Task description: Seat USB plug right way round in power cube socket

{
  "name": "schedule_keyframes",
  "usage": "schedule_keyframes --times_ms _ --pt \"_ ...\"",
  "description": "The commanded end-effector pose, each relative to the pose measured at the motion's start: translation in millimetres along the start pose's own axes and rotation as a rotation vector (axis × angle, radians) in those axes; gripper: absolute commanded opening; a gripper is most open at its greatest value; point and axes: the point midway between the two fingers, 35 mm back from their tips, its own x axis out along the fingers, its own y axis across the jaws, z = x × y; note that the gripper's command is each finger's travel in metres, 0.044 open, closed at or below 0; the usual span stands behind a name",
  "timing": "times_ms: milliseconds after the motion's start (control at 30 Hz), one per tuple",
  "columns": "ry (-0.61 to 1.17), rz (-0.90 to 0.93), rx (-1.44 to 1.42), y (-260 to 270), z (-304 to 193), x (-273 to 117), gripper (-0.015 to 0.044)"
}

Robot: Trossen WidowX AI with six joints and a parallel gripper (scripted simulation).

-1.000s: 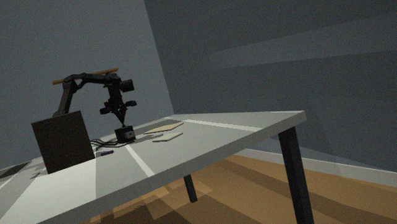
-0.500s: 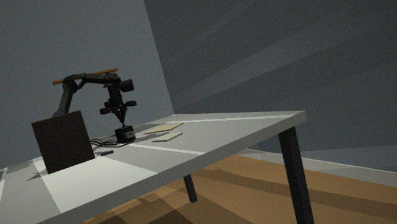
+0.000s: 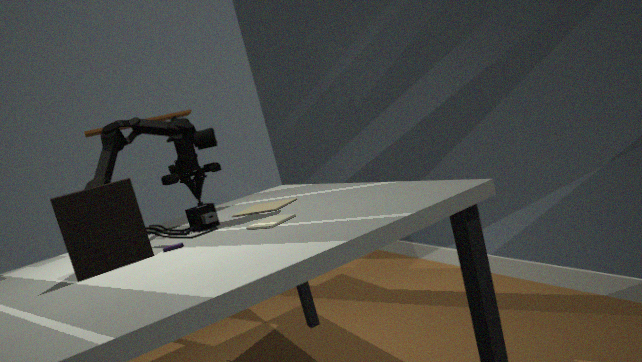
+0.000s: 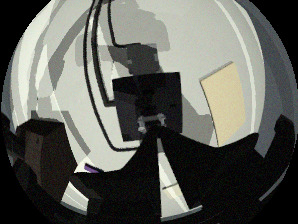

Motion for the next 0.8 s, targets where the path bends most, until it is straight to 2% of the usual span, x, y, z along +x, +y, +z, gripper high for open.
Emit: schedule_keyframes --times_ms 0,600,700,767 --pt "-0.005 0.003 -0.001 0.2 1.4 2.6 0.0" --pt "-0.005 0.003 -0.001 0.2 1.4 2.6 0.0" --pt "0.0 0.0 0.0 0.2 0.0 0.2 0.0079" --pt "0.0 0.0 0.0 0.2 0.0 0.2 0.0095"
